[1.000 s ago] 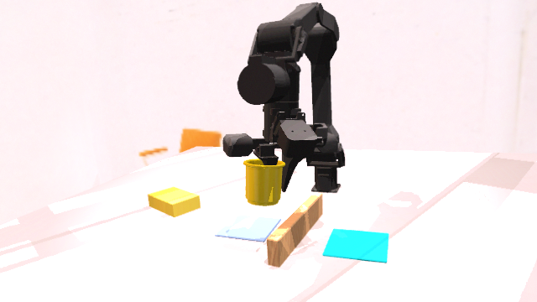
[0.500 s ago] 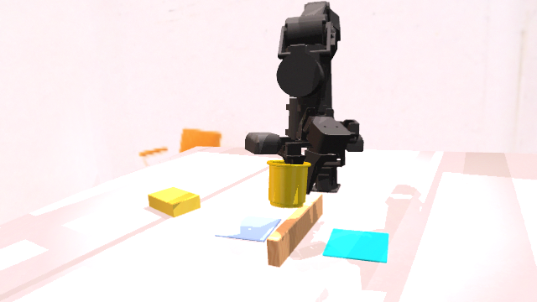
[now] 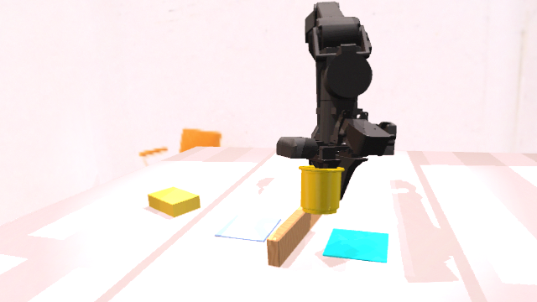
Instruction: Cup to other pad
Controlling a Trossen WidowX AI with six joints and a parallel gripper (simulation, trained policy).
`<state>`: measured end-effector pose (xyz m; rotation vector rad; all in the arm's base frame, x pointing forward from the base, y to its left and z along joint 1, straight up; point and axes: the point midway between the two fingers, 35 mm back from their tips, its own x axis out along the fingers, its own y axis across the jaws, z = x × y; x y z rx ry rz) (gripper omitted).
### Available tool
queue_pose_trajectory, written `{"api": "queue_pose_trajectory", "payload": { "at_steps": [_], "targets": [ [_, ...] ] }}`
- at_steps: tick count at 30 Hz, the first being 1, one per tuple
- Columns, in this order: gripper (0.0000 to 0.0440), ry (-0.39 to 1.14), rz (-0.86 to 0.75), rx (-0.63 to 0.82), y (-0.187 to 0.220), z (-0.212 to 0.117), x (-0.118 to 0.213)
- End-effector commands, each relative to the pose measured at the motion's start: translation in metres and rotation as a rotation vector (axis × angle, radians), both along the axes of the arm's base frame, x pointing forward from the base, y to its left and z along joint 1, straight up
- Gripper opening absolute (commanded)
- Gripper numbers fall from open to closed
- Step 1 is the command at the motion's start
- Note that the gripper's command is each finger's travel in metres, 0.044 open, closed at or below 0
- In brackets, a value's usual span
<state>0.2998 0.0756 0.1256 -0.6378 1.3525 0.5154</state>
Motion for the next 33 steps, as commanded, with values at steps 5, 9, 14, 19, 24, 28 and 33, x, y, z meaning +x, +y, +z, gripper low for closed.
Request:
{"api": "queue_pose_trajectory", "payload": {
  "at_steps": [5,9,14,19,24,28,33],
  "targets": [
    [0.0000,0.001,0.023,0.005,0.023,-0.011,-0.007],
    [0.0000,-0.001,0.032,0.007,0.035,-0.018,-0.012],
    [0.0000,0.000,0.035,0.006,0.045,-0.028,-0.017],
    [0.0001,0.006,0.030,0.002,0.049,-0.041,-0.024],
    [0.0013,0.013,0.020,-0.005,0.051,-0.053,-0.030],
    [0.0028,0.009,0.011,-0.009,0.050,-0.061,-0.032],
    [0.0057,0.004,-0.002,-0.006,0.049,-0.067,-0.033]
  ]
}}
